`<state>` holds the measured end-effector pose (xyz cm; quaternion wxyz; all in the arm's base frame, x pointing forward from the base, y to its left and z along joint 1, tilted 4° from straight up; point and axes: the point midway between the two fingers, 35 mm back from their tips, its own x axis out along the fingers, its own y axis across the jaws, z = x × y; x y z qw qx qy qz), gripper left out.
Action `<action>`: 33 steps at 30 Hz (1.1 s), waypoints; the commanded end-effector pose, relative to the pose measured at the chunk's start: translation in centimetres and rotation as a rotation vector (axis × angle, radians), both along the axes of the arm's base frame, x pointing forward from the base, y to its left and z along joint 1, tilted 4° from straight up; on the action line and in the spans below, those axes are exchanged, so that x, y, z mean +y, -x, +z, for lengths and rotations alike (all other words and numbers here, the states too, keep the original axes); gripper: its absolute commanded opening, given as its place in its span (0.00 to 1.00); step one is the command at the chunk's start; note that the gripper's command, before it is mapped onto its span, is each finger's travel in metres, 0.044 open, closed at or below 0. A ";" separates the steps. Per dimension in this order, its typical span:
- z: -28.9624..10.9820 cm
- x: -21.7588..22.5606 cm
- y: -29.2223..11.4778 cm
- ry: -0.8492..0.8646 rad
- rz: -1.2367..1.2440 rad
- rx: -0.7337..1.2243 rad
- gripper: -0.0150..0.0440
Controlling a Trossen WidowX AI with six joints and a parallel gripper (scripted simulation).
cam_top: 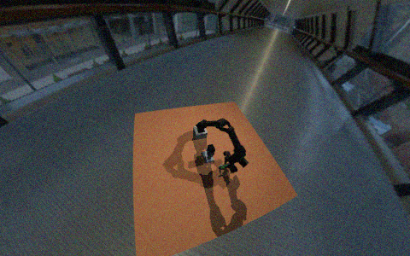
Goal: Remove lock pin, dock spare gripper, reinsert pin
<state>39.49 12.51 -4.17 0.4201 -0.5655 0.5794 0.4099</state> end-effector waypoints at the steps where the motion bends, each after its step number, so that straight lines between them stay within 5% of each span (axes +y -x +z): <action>1: -0.1 0.0 0.0 -0.002 0.003 0.003 0.38; 4: -0.1 0.0 0.0 -0.002 0.003 0.003 0.25; 16: 0.3 0.0 0.0 -0.002 0.003 0.003 0.25; 33: 6.6 0.4 0.0 -0.002 0.003 0.003 0.25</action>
